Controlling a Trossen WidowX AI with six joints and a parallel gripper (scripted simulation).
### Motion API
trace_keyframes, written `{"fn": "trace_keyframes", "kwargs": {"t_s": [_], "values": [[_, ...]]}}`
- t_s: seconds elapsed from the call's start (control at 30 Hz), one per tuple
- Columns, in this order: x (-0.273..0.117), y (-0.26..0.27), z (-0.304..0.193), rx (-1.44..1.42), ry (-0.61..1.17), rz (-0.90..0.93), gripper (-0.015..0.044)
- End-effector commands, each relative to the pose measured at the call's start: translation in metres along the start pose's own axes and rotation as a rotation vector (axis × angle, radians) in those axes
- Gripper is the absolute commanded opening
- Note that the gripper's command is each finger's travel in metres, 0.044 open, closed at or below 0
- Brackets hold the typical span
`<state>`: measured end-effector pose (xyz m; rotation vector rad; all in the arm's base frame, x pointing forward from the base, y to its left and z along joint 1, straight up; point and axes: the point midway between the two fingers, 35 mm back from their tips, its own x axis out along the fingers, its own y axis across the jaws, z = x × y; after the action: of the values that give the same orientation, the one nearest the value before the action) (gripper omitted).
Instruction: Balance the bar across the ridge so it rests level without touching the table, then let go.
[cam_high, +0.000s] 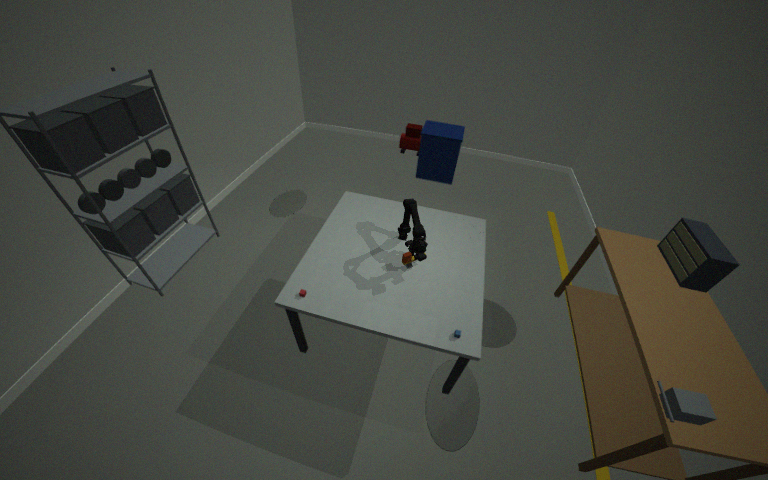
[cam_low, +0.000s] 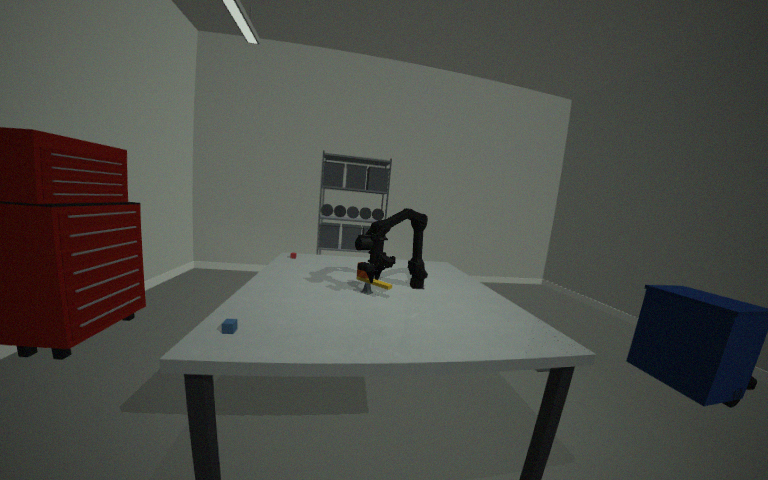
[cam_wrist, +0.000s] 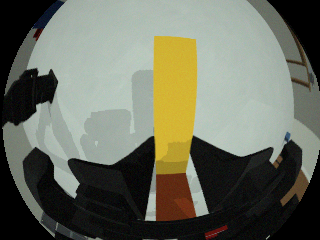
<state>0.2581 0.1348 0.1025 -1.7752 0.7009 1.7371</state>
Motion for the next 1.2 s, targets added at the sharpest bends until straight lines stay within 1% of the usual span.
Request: {"fn": "trace_keyframes", "kwargs": {"t_s": [0.0,0.73,0.93,0.97,1.17], "values": [[0.0,0.0,0.0,0.0,0.0,0.0,0.0],[0.0,0.0,0.0,0.0,0.0,0.0,0.0],[0.0,0.0,0.0,0.0,0.0,0.0,0.0157],[0.0,0.0,0.0,0.0,0.0,0.0,0.0167],[0.0,0.0,0.0,0.0,0.0,0.0,0.0167]]}}
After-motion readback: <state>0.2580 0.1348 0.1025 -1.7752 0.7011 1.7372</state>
